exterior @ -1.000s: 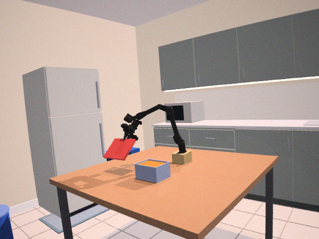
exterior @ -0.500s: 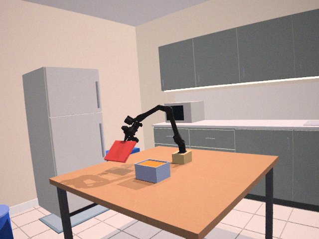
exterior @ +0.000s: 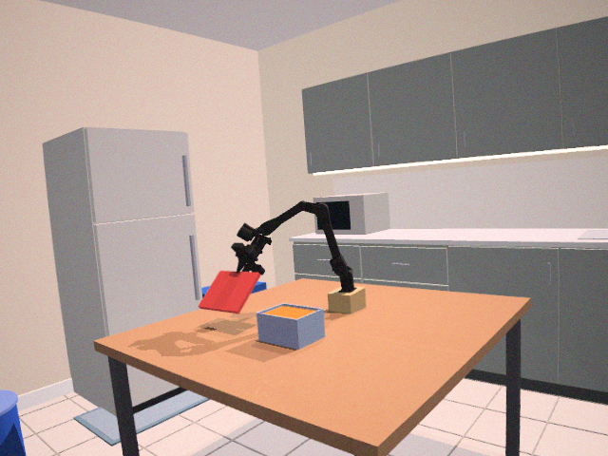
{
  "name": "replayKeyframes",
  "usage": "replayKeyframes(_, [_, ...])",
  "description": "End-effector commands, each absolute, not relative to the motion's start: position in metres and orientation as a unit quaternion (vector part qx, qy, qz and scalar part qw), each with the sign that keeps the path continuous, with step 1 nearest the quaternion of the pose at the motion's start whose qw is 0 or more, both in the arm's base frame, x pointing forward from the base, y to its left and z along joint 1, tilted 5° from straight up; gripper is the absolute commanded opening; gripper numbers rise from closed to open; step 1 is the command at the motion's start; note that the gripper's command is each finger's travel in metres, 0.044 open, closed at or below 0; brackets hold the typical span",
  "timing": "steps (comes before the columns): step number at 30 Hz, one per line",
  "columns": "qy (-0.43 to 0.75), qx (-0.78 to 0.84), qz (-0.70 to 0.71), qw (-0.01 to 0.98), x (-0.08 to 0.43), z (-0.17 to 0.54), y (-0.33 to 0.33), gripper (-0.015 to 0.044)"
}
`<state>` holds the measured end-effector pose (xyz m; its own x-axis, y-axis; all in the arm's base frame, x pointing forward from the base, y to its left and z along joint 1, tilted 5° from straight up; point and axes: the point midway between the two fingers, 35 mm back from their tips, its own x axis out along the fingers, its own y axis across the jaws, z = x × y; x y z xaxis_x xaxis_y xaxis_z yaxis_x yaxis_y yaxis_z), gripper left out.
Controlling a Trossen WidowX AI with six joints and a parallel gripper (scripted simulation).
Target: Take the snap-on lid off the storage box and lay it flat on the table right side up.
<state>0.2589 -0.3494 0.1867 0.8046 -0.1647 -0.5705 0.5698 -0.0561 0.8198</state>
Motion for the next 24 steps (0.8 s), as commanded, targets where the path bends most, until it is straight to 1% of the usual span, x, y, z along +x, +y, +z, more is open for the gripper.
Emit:
replayKeyframes(1, [0.149,0.672,-0.269,0.674,0.26,0.185,-0.35,0.0])
replayKeyframes(24, [0.149,0.672,-0.269,0.674,0.262,0.167,-0.351,0.0])
